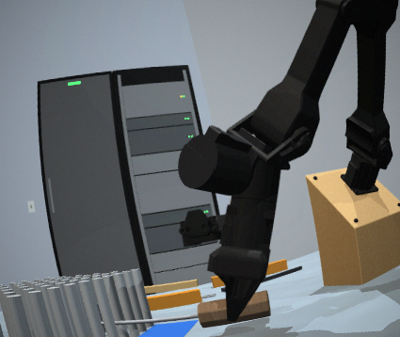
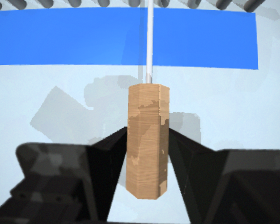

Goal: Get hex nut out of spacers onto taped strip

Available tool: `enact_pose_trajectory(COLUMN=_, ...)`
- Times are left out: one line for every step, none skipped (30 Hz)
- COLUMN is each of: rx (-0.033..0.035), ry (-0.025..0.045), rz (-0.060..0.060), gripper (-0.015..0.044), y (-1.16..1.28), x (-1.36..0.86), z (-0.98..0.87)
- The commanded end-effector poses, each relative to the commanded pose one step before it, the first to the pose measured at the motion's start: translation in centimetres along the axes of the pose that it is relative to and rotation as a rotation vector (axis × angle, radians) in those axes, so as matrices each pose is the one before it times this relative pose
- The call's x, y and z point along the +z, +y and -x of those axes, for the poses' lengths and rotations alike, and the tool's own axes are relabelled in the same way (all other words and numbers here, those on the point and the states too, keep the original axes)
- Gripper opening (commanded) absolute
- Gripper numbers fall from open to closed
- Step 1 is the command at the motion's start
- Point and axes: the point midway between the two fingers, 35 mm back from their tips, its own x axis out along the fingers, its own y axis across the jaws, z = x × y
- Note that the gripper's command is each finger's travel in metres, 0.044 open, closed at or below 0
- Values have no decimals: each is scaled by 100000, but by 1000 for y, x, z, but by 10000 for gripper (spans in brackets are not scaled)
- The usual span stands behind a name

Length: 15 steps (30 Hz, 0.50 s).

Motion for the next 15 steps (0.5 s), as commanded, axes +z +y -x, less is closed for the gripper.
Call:
enact_pose_trajectory(rx=506, ry=-43, rz=461, gripper=0, y=226, x=419, z=-94)
enact_pose_trajectory(rx=1, ry=-4, rz=2, gripper=0, y=0, x=66, z=-24)
enact_pose_trajectory(rx=1, ry=-4, rz=2, gripper=0, y=0, x=66, z=-24)
enact_pose_trajectory(rx=1, ry=-4, rz=2, gripper=0, y=0, x=66, z=-24)
enact_pose_trajectory(rx=1, ry=-4, rz=2, gripper=0, y=0, x=66, z=-24)
enact_pose_trajectory(rx=1, ry=-4, rz=2, gripper=0, y=0, x=66, z=-24)
enact_pose_trajectory(rx=1, ry=-4, rz=2, gripper=0, y=0, x=66, z=-24)
enact_pose_trajectory(rx=1, ry=-4, rz=2, gripper=0, y=0, x=66, z=-24)
enact_pose_trajectory(rx=1, ry=-4, rz=3, gripper=0, y=0, x=66, z=-24)
enact_pose_trajectory(rx=2, ry=-4, rz=3, gripper=0, y=0, x=66, z=-24)
enact_pose_trajectory(rx=2, ry=-4, rz=3, gripper=0, y=0, x=66, z=-24)
enact_pose_trajectory(rx=2, ry=-4, rz=3, gripper=0, y=0, x=66, z=-24)
enact_pose_trajectory(rx=2, ry=-4, rz=3, gripper=0, y=0, x=66, z=-24)
enact_pose_trajectory(rx=2, ry=-4, rz=3, gripper=0, y=0, x=66, z=-24)
enact_pose_trajectory(rx=2, ry=-4, rz=3, gripper=0, y=0, x=66, z=-24)
